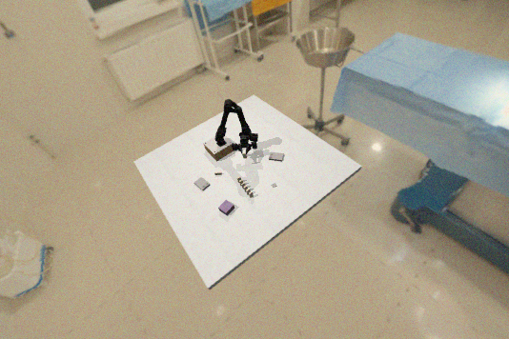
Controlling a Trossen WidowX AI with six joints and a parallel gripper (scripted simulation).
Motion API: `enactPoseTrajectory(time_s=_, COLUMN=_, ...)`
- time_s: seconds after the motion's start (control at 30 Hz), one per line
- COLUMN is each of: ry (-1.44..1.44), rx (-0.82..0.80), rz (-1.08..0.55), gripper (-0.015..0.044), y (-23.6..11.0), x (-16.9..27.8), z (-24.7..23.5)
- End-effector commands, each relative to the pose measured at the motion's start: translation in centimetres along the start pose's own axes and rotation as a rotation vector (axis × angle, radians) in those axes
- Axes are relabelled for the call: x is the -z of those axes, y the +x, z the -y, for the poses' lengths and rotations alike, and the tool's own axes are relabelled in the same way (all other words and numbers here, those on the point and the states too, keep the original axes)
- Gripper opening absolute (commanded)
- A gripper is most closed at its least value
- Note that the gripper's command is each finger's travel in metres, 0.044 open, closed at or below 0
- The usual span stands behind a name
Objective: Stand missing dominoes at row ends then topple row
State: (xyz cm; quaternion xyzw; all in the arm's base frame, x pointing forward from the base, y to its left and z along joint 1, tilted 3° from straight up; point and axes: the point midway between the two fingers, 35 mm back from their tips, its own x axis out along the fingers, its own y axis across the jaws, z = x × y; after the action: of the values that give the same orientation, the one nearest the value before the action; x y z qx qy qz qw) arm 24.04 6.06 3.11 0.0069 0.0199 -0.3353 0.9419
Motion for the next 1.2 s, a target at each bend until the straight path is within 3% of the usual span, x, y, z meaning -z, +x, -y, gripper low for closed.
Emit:
enactPoseTrajectory(time_s=0.0, ry=-0.014, rx=-0.001, rz=0.005, gripper=0.0107, y=0.1, x=1.2, z=0.1)
enactPoseTrajectory(time_s=0.73, ry=-0.016, rx=0.0, rz=0.006, gripper=0.0107, y=0.6, x=7.0, z=0.9)
enactPoseTrajectory(time_s=1.13, ry=-0.016, rx=0.0, rz=0.006, gripper=0.0107, y=0.6, x=7.2, z=1.0)
enactPoseTrajectory(time_s=1.17, ry=-0.016, rx=0.0, rz=0.006, gripper=0.0133, y=0.6, x=7.2, z=1.0)
